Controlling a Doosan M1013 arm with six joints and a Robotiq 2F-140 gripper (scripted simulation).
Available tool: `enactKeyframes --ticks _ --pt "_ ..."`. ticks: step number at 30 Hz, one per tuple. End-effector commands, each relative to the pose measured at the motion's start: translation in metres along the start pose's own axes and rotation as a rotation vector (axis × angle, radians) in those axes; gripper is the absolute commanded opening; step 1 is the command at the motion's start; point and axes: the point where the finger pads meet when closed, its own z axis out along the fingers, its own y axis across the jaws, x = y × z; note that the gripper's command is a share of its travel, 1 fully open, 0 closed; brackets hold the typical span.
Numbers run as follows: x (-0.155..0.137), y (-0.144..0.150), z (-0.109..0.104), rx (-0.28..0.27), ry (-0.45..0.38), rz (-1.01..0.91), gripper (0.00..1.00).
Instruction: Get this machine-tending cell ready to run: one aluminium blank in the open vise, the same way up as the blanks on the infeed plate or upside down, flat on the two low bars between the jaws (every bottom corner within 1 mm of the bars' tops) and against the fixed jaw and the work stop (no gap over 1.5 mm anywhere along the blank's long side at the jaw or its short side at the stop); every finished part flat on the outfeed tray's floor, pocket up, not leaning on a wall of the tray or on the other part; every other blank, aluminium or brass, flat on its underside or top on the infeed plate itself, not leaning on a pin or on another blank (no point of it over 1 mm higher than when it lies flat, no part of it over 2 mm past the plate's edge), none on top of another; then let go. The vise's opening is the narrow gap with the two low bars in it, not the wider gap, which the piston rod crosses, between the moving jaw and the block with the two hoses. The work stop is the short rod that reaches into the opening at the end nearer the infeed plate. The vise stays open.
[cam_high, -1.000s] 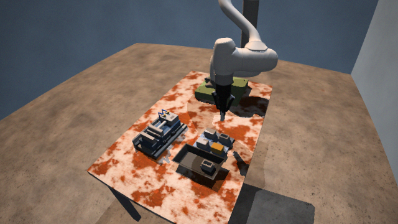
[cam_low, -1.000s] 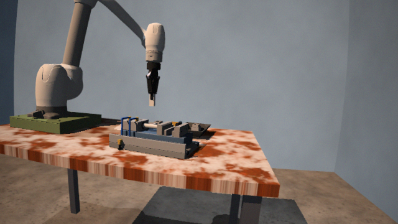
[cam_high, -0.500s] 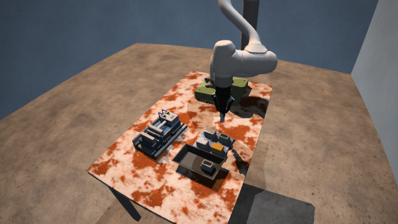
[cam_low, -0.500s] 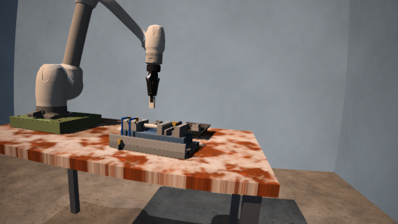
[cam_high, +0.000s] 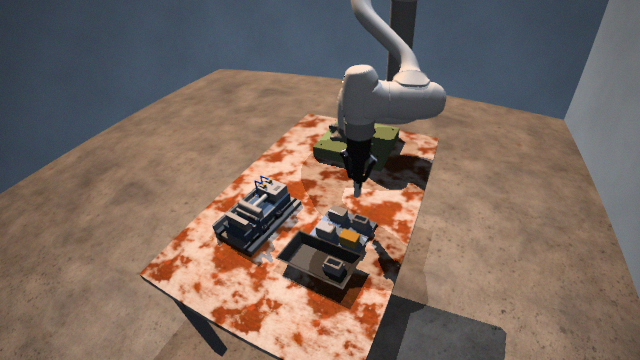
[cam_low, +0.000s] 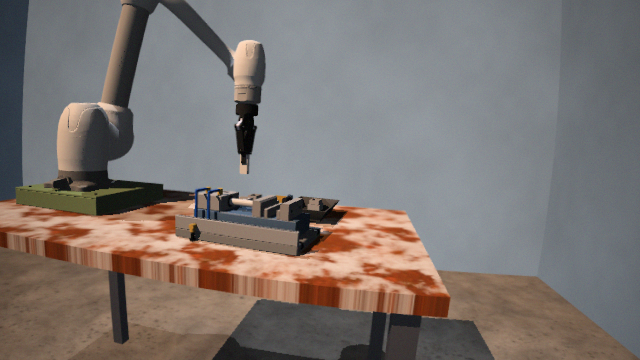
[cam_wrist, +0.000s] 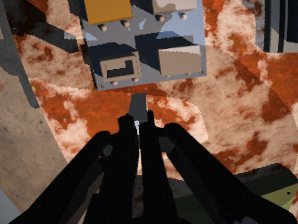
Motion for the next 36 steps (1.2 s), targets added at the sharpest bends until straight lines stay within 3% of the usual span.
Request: enactKeyframes --ticks 1,27,36 --pt "-0.0002 0.0019 0.0032 0.0 -0.004 0.003 0.0" --pt "-0.0002 0.0019 0.0028 0.0 -0.004 0.003 0.0" --pt "-0.0002 0.0018 -0.0065 0.0 -0.004 0.003 0.0"
